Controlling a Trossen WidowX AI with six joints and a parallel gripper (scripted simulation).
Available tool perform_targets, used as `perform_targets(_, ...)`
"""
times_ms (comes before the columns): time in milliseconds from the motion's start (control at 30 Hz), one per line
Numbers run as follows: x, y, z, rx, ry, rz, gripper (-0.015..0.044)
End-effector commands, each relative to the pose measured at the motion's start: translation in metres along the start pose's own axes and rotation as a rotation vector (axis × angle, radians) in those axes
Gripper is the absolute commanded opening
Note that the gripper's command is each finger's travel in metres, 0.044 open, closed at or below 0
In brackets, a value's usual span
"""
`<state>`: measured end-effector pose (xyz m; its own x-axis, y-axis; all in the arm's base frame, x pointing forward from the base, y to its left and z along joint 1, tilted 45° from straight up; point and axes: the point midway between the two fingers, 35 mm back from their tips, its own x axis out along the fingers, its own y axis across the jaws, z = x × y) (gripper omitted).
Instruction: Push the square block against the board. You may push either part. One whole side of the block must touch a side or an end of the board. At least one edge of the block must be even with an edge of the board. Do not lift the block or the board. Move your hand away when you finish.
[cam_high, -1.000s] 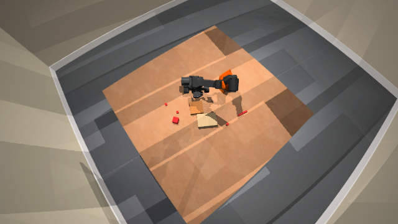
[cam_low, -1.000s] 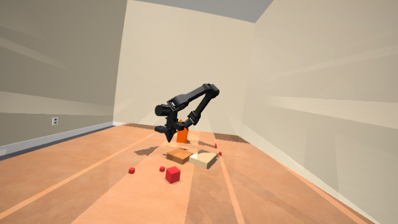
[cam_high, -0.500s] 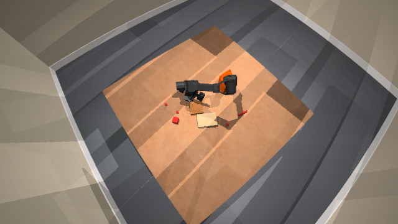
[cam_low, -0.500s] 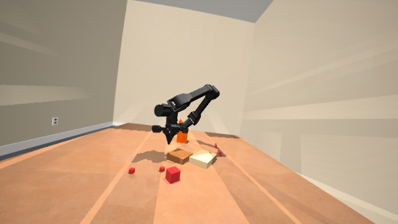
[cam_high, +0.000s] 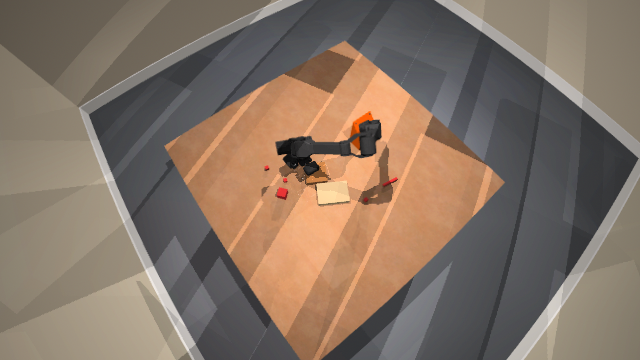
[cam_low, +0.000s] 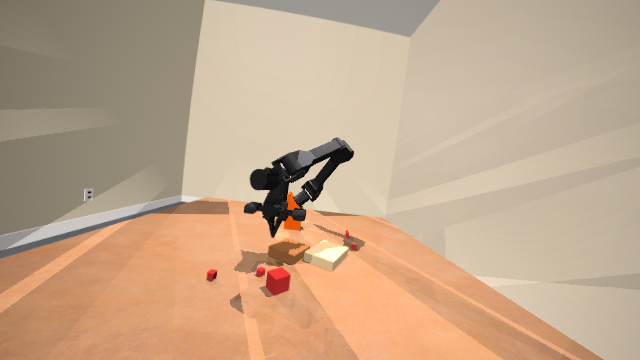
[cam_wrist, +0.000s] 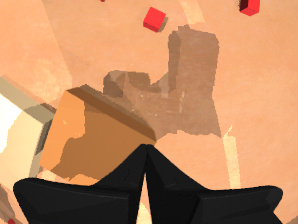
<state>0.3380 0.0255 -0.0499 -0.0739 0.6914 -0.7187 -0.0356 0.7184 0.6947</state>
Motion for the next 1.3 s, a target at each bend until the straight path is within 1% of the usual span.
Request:
perform_targets(0, 0.001, 0.005, 0.011, 0.128, 0.000, 0.005, 0.0000)
perform_targets(300, 0.003, 0.019, 0.034, 0.433, 0.003, 0.009, 0.0000)
perform_targets(500, 0.006, 0.019, 0.035, 0.435, 0.003, 0.009, 0.0000)
perform_targets(533, 0.015, 0.019, 0.036, 0.439, 0.003, 0.009, 0.0000)
perform_targets(600, 0.046, 0.021, 0.036, 0.451, 0.003, 0.011, 0.0000)
perform_targets(667, 0.058, 0.021, 0.036, 0.457, 0.004, 0.012, 0.0000)
perform_targets(1267, 0.058, 0.029, 0.023, 0.457, 0.005, 0.012, 0.0000)
